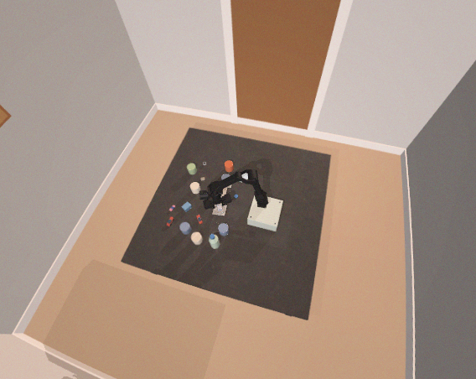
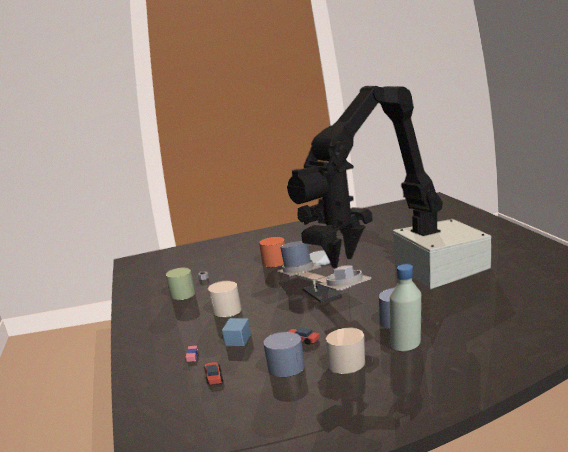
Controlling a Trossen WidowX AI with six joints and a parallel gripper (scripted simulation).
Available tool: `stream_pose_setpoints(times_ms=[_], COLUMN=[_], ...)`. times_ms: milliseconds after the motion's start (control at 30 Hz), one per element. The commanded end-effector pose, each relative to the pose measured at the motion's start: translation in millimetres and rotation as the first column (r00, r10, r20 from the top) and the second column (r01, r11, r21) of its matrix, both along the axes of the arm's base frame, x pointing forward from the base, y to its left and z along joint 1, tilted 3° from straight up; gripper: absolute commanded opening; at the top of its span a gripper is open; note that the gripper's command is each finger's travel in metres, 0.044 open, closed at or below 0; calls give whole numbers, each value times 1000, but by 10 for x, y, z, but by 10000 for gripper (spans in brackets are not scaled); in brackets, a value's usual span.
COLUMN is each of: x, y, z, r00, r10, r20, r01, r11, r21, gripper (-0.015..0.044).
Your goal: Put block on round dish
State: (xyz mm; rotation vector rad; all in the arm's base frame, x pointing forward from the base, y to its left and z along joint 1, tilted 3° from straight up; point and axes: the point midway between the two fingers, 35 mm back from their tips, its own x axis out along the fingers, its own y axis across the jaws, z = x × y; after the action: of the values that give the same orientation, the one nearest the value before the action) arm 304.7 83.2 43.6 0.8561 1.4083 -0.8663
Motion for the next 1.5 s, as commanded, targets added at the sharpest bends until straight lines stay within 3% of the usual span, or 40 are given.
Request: stream_pose_setpoints(times_ms=[0,533,600,1100,1233,1467], x=[-27,-41,-41,-41,-23,16], y=[-17,-21,-21,-21,-16,-5], z=[-106,-339,-339,-339,-249,192], r00=[1000,1000,1000,1000,1000,1000], r10=[5,5,5,5,5,5], r20=[-11,-11,-11,-11,-11,-10], r01=[-5,-5,-5,-5,-5,-5], r11=[1000,1000,1000,1000,1000,1000], r21=[-9,-9,-9,-9,-9,-9], gripper=[260,260,208,107,3,0])
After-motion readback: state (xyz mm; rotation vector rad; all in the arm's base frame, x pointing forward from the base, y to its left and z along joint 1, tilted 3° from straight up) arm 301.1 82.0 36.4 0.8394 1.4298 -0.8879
